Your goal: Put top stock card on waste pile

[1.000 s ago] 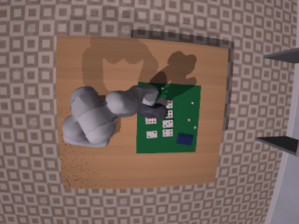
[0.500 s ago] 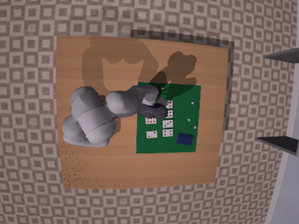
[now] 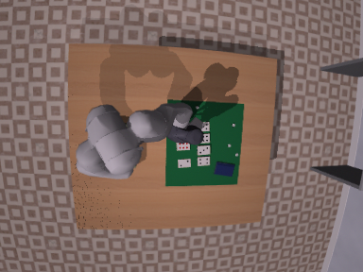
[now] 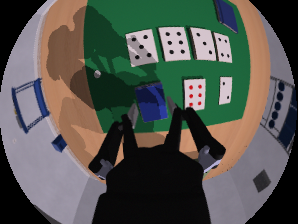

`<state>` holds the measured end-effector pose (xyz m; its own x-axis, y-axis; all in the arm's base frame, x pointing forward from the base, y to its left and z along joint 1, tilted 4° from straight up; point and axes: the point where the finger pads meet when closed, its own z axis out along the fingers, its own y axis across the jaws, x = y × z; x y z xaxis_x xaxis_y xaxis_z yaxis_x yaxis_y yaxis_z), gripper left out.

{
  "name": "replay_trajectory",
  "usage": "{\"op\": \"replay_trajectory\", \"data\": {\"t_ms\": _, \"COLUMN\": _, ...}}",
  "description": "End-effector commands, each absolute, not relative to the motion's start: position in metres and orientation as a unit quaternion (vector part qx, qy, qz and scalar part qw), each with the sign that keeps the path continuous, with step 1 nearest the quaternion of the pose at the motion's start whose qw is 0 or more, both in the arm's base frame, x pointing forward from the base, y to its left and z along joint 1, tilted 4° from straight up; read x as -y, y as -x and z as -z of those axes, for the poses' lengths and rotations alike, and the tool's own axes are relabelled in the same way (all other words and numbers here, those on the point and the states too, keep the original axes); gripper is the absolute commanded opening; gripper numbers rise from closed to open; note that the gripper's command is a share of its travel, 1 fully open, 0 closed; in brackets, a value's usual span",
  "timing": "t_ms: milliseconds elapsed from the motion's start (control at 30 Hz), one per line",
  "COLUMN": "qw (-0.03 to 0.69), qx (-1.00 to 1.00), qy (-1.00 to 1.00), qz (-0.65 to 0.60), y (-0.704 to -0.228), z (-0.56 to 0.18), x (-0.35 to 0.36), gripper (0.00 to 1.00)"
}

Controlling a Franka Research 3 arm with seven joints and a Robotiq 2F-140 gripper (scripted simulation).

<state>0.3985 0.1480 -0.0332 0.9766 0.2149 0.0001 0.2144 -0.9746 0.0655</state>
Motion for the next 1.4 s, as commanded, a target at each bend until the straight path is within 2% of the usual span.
{"op": "replay_trajectory", "data": {"t_ms": 0, "qw": 0.033, "qx": -0.111, "qy": -0.993, "qz": -0.006, "y": -0.4008, "z": 0.0326, "x": -0.1485, "gripper": 0.50}}
{"op": "replay_trajectory", "data": {"t_ms": 567, "qw": 0.033, "qx": -0.111, "qy": -0.993, "qz": -0.006, "y": -0.4008, "z": 0.0326, "x": -0.1485, "gripper": 0.50}}
{"op": "replay_trajectory", "data": {"t_ms": 600, "qw": 0.033, "qx": -0.111, "qy": -0.993, "qz": -0.006, "y": -0.4008, "z": 0.0326, "x": -0.1485, "gripper": 0.43}}
{"op": "replay_trajectory", "data": {"t_ms": 1367, "qw": 0.033, "qx": -0.111, "qy": -0.993, "qz": -0.006, "y": -0.4008, "z": 0.0326, "x": -0.1485, "gripper": 0.43}}
